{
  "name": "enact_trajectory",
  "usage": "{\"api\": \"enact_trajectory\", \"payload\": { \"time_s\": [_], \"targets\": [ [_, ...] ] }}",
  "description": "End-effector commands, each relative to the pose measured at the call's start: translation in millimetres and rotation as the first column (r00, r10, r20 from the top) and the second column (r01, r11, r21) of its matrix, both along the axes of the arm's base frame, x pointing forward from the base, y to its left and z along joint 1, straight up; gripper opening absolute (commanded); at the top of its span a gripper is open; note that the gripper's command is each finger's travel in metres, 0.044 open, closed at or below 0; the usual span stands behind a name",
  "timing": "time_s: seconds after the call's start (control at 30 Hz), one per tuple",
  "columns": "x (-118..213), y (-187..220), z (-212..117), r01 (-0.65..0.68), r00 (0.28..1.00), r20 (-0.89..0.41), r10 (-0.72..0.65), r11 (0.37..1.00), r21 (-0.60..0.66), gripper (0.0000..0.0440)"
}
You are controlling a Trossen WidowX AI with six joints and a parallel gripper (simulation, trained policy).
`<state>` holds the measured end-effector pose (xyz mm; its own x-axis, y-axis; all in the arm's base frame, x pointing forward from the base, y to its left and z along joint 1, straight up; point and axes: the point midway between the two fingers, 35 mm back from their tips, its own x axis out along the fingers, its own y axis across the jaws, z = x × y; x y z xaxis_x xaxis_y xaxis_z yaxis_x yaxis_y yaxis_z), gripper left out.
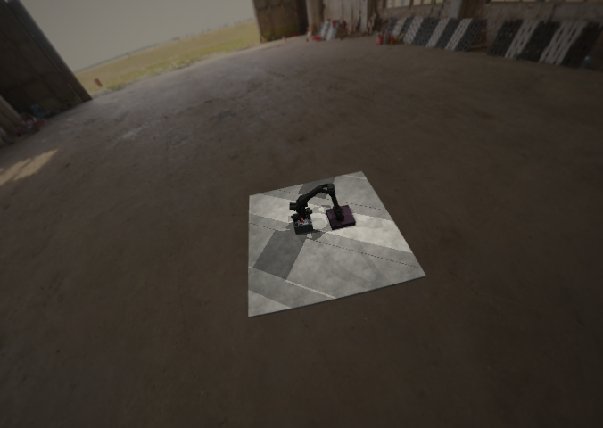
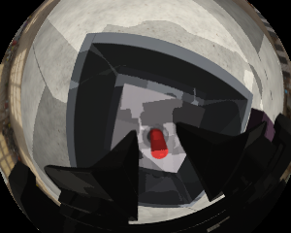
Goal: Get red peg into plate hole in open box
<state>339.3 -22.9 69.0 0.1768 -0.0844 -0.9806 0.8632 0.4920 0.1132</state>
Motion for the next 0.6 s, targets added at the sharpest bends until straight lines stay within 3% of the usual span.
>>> {"api": "enact_trajectory", "payload": {
  "time_s": [0.0, 0.27, 0.57],
  "targets": [
    [12, -4, 3, -0.007, 1.0, 0.017, 0.007, 1.0, -0.001, 0.0236],
    [34, -17, 9, -0.017, 0.999, 0.041, 0.018, 1.0, -0.013, 0.0429],
    [58, -37, 24, 0.004, 0.992, 0.123, 0.002, 0.999, -0.045, 0.044]
  ]
}}
